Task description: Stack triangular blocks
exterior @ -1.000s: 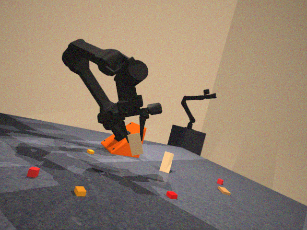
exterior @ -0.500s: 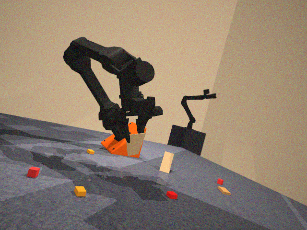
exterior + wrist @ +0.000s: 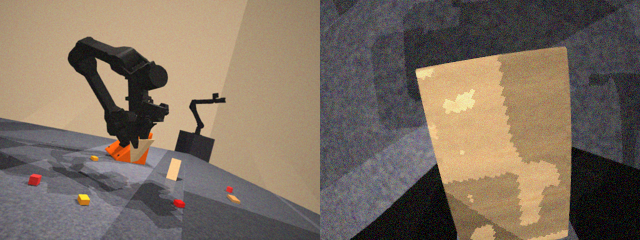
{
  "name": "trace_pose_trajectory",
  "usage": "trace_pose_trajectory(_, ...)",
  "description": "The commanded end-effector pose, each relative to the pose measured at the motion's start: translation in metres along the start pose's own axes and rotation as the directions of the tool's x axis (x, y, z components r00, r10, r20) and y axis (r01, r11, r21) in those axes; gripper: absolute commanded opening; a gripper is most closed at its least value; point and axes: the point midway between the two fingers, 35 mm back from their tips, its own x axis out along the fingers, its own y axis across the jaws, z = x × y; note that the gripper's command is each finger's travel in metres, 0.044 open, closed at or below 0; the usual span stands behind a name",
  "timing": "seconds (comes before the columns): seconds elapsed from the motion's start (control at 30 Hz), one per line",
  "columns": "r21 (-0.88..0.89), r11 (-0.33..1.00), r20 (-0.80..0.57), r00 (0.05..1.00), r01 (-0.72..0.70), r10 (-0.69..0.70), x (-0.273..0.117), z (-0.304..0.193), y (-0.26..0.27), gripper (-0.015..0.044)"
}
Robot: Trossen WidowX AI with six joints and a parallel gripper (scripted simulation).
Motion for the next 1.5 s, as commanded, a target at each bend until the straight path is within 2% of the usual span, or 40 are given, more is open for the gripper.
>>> trace_pose_trajectory(0.0,-0.165,0.986,-0.023,1.000,0.004,-0.008,-0.0014,0.0016,-0.0012,0.0000)
trace_pose_trajectory(0.3,-0.453,0.891,-0.069,0.997,-0.015,-0.019,-0.0024,0.0030,-0.0018,0.0000)
trace_pose_trajectory(0.63,-0.721,0.690,-0.119,0.992,-0.063,-0.034,-0.0037,0.0048,-0.0027,0.0000)
trace_pose_trajectory(1.07,-0.937,0.315,-0.180,0.982,-0.153,-0.059,-0.0058,0.0076,-0.0040,0.0000)
trace_pose_trajectory(1.47,-0.967,-0.086,-0.232,0.969,-0.240,-0.087,-0.0080,0.0108,-0.0054,0.0000)
